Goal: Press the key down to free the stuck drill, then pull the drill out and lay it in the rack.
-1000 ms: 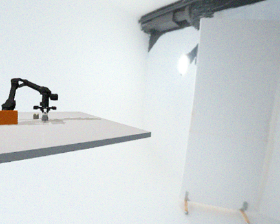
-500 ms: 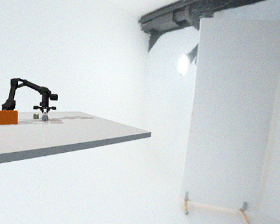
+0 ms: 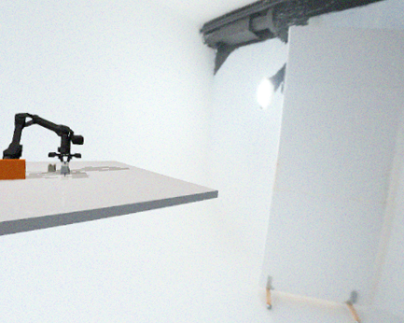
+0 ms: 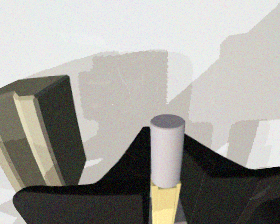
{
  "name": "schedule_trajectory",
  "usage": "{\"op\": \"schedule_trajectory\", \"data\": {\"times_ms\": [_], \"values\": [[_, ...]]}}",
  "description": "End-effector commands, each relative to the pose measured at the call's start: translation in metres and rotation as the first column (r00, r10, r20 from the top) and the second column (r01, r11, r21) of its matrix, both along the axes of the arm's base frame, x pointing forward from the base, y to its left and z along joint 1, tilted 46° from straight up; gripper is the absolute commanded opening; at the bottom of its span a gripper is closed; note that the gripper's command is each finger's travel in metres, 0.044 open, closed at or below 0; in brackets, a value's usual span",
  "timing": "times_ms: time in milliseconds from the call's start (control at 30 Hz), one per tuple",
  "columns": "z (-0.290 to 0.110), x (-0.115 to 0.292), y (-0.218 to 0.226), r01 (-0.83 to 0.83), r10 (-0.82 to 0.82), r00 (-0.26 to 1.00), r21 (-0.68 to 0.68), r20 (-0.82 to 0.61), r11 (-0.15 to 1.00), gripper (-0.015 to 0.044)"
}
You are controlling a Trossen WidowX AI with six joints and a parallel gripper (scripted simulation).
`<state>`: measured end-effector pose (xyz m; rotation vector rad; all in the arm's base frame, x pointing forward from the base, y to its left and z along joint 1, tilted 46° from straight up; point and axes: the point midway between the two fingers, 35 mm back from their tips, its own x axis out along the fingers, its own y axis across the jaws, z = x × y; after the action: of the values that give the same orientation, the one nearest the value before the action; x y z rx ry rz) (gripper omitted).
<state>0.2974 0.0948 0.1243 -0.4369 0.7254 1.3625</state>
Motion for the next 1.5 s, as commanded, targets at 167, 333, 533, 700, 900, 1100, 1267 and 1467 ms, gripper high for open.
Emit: {"op": "schedule_trajectory", "data": {"times_ms": [167, 333, 533, 700, 900, 1100, 1267, 1467], "values": [[0.015, 0.006, 0.01, 0.004, -0.004, 1.0, 0.002, 0.008, 1.0, 0.0], [0.021, 0.008, 0.016, 0.004, -0.004, 1.0, 0.002, 0.008, 1.0, 0.0], [0.027, 0.009, 0.021, 0.004, -0.004, 1.0, 0.003, 0.008, 1.0, 0.0], [0.033, 0.011, 0.026, 0.004, -0.004, 1.0, 0.003, 0.009, 1.0, 0.0], [0.032, 0.009, 0.025, 0.004, -0.004, 1.0, 0.003, 0.008, 1.0, 0.0], [0.034, 0.008, 0.023, 0.004, -0.004, 1.0, 0.003, 0.008, 1.0, 0.0], [0.035, 0.007, 0.022, 0.004, -0.004, 1.0, 0.003, 0.008, 1.0, 0.0], [0.036, 0.006, 0.021, 0.004, -0.004, 1.0, 0.003, 0.008, 1.0, 0.0]]}}
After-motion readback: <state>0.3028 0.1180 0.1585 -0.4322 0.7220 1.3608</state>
